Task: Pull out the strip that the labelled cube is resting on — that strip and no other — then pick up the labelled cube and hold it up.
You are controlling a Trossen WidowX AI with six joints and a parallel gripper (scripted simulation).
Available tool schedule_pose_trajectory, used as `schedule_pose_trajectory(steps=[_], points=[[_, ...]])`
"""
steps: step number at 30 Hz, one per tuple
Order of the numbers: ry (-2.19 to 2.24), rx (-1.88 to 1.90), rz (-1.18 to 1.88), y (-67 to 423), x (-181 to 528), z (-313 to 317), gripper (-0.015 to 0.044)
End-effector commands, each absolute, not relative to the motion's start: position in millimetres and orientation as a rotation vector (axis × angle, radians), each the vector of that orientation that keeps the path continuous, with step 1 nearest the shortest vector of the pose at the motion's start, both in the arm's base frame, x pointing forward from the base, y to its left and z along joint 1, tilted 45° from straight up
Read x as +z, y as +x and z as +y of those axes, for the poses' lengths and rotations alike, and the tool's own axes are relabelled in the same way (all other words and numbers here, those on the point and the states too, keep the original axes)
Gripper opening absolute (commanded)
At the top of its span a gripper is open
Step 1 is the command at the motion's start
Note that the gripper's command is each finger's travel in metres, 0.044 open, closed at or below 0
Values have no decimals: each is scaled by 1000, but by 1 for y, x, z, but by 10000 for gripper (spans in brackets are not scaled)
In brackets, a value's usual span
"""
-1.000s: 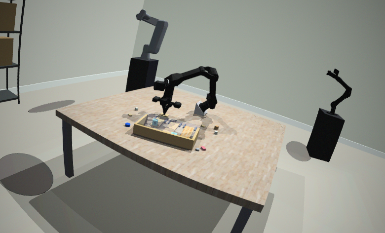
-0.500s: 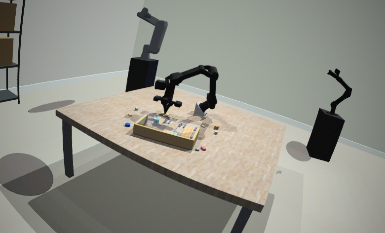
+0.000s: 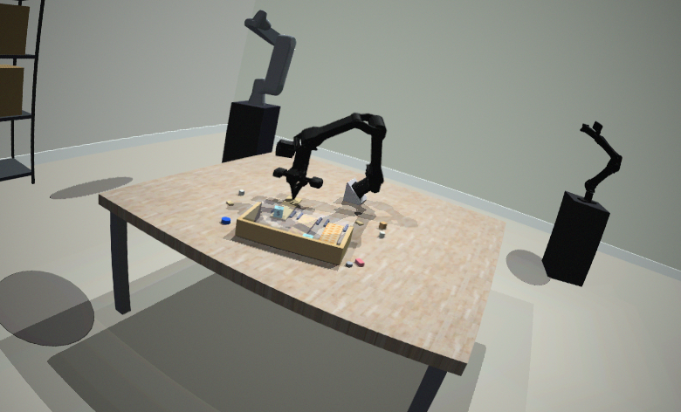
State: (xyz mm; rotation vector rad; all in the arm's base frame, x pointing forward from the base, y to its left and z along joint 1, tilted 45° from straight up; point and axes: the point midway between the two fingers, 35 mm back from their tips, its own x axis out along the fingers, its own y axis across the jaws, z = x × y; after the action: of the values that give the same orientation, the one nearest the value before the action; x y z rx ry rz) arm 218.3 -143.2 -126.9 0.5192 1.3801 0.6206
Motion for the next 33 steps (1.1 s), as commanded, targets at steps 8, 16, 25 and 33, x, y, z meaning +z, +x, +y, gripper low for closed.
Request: schedule_pose_trajectory(steps=[8,16,25,33], points=[[531,637,1403,198,-131,-137,0],[521,623,1389,206,-123,-151,0],[529,636,1404,203,-98,-173,0],[335,795,1302,228,-94,-169,184]])
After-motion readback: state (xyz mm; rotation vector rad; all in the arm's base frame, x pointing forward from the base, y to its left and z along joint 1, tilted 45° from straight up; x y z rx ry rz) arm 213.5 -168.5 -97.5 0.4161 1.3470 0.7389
